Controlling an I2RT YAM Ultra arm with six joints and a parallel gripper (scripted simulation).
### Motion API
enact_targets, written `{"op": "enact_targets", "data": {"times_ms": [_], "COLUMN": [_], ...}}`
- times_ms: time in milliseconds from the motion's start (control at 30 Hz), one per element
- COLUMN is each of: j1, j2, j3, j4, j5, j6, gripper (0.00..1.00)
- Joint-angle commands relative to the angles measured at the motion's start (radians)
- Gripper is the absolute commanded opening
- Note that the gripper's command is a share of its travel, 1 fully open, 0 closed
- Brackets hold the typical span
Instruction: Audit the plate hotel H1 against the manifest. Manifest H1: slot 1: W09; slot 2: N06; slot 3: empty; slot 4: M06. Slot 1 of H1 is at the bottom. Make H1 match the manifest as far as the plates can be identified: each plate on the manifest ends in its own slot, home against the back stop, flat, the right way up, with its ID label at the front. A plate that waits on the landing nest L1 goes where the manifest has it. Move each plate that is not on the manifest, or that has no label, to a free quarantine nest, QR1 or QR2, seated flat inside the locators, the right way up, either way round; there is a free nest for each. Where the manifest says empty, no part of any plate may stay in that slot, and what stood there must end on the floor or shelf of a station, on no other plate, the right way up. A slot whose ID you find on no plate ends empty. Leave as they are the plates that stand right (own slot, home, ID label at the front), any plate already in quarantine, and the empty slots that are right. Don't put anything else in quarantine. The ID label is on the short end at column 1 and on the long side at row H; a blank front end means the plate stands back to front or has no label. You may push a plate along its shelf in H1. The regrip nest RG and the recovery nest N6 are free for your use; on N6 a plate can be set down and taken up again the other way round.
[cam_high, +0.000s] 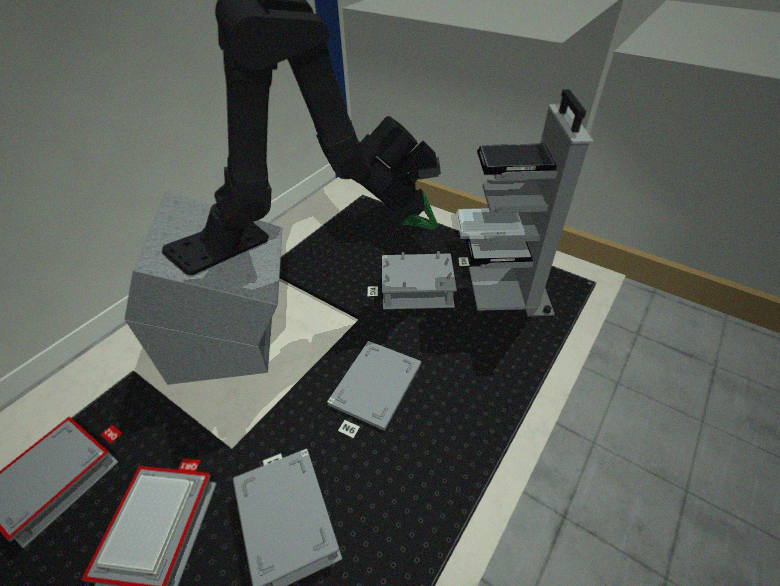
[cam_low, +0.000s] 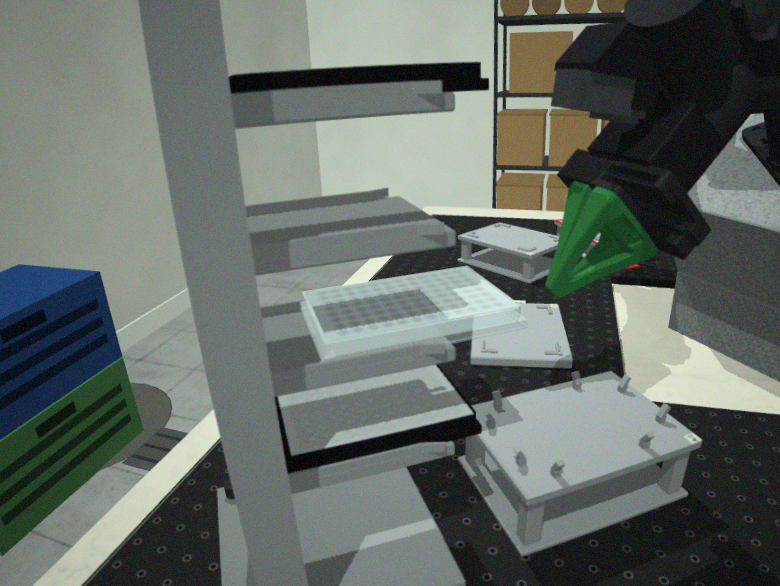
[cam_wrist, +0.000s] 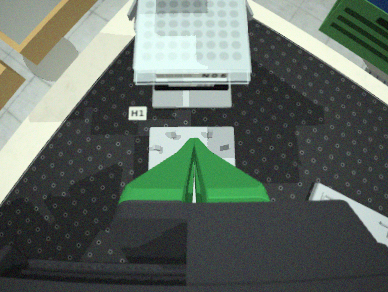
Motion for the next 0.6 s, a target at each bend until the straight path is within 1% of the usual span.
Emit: {"op": "enact_targets", "data": {"times_ms": [0,133,267,300,400,533,567], "j1": [-0.008,-0.012,-0.017,-0.011,-0.023,-0.024,-0.028], "j2": [0.015,0.011,0.024,0.007,0.030,0.025,0.034], "j3": [0.044,0.054,0.059,0.062,0.069,0.079,0.081], "j4": [-0.019,-0.023,-0.024,-0.025,-0.028,-0.031,-0.032], "j5": [-0.011,-0.015,-0.017,-0.018,-0.021,-0.025,-0.026], "j6": [-0.007,-0.009,-0.009,-0.009,-0.011,-0.012,-0.013], "gripper": [0.00,0.00,0.00,0.00,0.00,0.00,0.00]}}
